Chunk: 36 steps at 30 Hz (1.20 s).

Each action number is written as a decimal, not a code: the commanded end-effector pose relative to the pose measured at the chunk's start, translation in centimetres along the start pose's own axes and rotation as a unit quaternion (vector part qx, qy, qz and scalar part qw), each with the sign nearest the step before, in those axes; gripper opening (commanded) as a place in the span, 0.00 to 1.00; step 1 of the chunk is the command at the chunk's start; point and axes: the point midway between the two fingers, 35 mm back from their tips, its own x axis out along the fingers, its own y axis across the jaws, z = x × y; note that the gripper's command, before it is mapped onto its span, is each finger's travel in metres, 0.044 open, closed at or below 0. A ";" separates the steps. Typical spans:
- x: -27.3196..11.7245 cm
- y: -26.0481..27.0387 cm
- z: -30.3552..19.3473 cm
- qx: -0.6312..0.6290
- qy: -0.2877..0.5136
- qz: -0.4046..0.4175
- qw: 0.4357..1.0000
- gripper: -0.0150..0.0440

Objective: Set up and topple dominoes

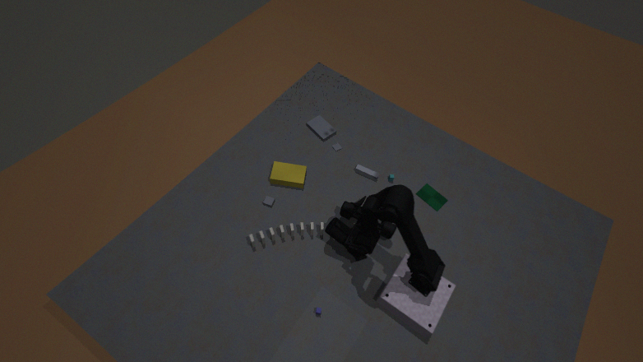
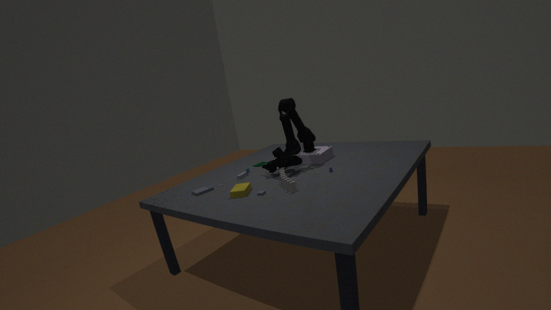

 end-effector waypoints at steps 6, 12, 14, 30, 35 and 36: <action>-0.4 0.1 4.8 0.002 0.000 0.000 1.000 1.00; 0.5 0.8 4.3 -0.070 0.050 -0.001 0.996 1.00; 1.6 1.6 3.6 -0.164 0.120 0.008 0.979 1.00; 2.3 0.7 7.9 -0.527 0.473 0.422 0.567 1.00; 1.8 0.1 9.2 -0.525 0.471 0.474 0.527 1.00; 1.8 0.1 9.2 -0.525 0.471 0.474 0.527 1.00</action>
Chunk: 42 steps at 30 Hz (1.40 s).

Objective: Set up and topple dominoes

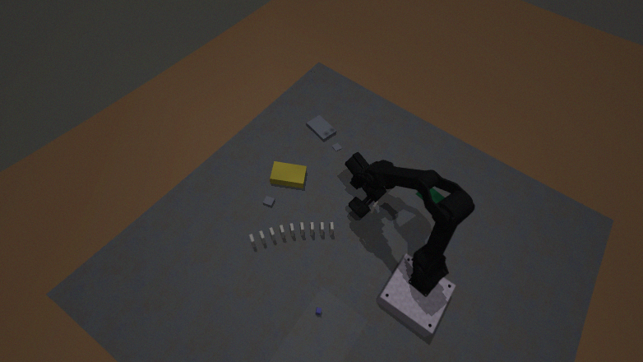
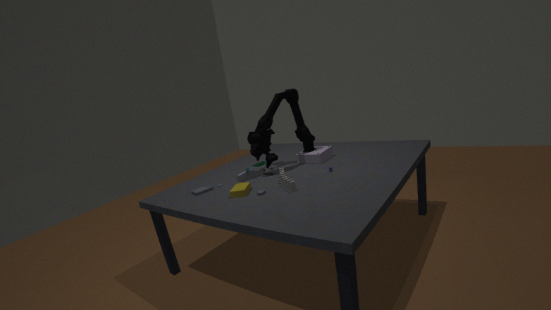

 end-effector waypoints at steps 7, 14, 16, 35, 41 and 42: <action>-5.5 -1.7 -1.2 -0.185 -0.023 0.206 0.961 1.00; -5.5 -1.7 -1.2 -0.185 -0.023 0.206 0.961 1.00; -4.9 -1.4 -1.2 -0.185 -0.023 0.206 0.961 1.00; 1.6 1.5 -1.6 -0.185 -0.023 0.206 0.961 1.00; 1.8 1.6 -1.6 -0.185 -0.023 0.206 0.961 0.87; 1.8 1.6 -1.6 -0.185 -0.023 0.206 0.961 0.82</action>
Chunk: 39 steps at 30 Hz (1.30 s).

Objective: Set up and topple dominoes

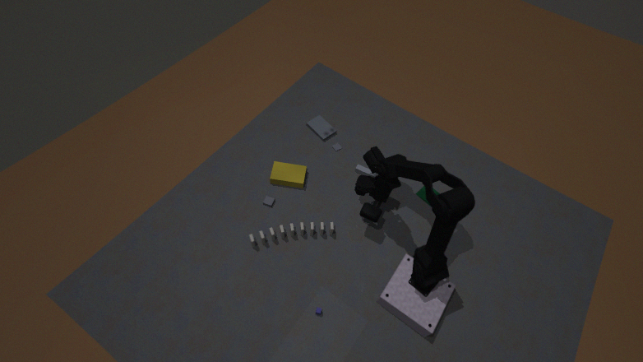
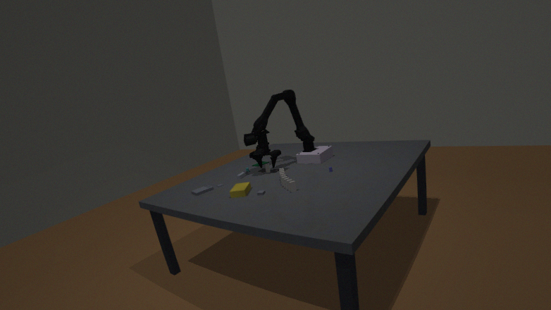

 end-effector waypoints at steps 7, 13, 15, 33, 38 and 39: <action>0.1 0.0 0.0 -0.002 -0.001 0.001 1.000 0.51; 0.1 0.0 0.0 -0.002 -0.001 0.001 1.000 0.44; 0.1 0.0 0.0 -0.002 -0.001 0.001 1.000 0.44; -13.5 -0.1 0.0 0.000 0.000 0.000 1.000 0.44; -13.5 1.4 1.2 -0.035 -0.001 0.001 0.999 0.44; -13.5 2.5 2.0 -0.059 -0.001 0.002 0.998 0.44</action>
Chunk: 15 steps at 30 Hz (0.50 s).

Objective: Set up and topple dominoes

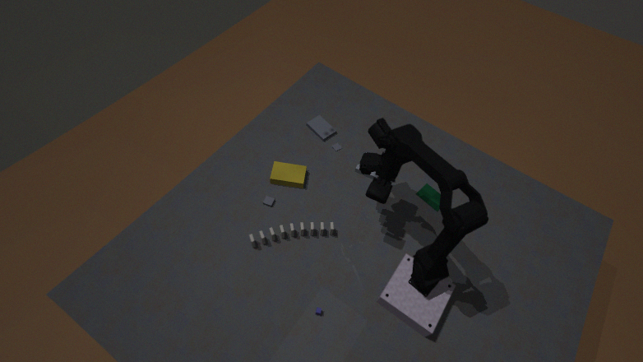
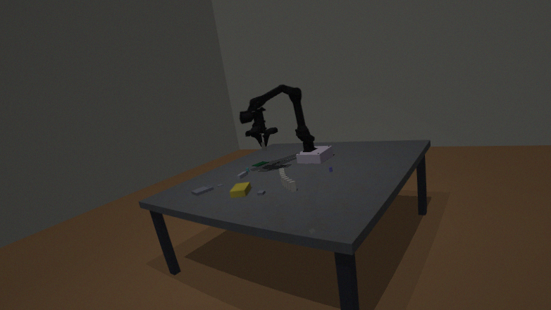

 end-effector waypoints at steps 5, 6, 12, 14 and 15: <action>-0.4 7.8 4.9 -0.167 -0.006 0.003 0.986 0.44; -0.5 9.1 5.4 -0.191 -0.006 0.003 0.982 0.44; -0.5 12.3 6.4 -0.248 -0.008 0.004 0.969 0.44; -0.5 12.3 6.4 -0.248 -0.008 0.004 0.969 0.44; -0.4 12.2 6.4 -0.248 -0.008 0.004 0.969 0.44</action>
